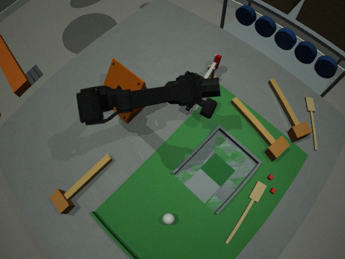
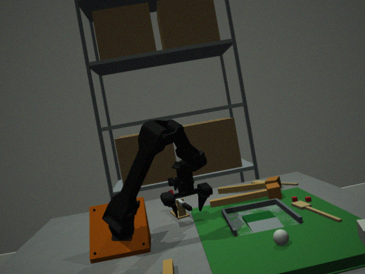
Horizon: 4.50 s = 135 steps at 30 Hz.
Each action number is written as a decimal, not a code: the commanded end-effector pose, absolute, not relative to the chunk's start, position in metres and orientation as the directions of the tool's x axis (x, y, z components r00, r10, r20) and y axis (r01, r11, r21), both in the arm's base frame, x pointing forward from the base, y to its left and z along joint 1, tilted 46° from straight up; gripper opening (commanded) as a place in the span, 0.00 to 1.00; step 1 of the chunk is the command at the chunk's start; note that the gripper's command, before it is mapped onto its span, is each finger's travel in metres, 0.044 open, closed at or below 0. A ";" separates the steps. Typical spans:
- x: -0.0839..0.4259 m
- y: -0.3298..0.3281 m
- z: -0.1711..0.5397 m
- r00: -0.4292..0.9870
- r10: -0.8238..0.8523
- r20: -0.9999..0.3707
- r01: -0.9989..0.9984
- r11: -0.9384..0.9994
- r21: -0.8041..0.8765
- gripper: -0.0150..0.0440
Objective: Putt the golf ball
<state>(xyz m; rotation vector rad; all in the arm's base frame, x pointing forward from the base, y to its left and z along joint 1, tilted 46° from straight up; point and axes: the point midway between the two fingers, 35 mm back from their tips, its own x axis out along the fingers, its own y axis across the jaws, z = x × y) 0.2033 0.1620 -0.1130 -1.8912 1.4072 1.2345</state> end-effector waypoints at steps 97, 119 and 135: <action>0.246 -0.038 0.255 0.224 -0.679 -0.699 -0.287 0.640 -0.713 0.25; 0.252 -0.071 0.230 0.171 -0.698 -0.696 -0.086 0.693 -0.716 0.25; 0.256 -0.088 0.213 0.172 -0.699 -0.694 -0.085 0.692 -0.717 0.25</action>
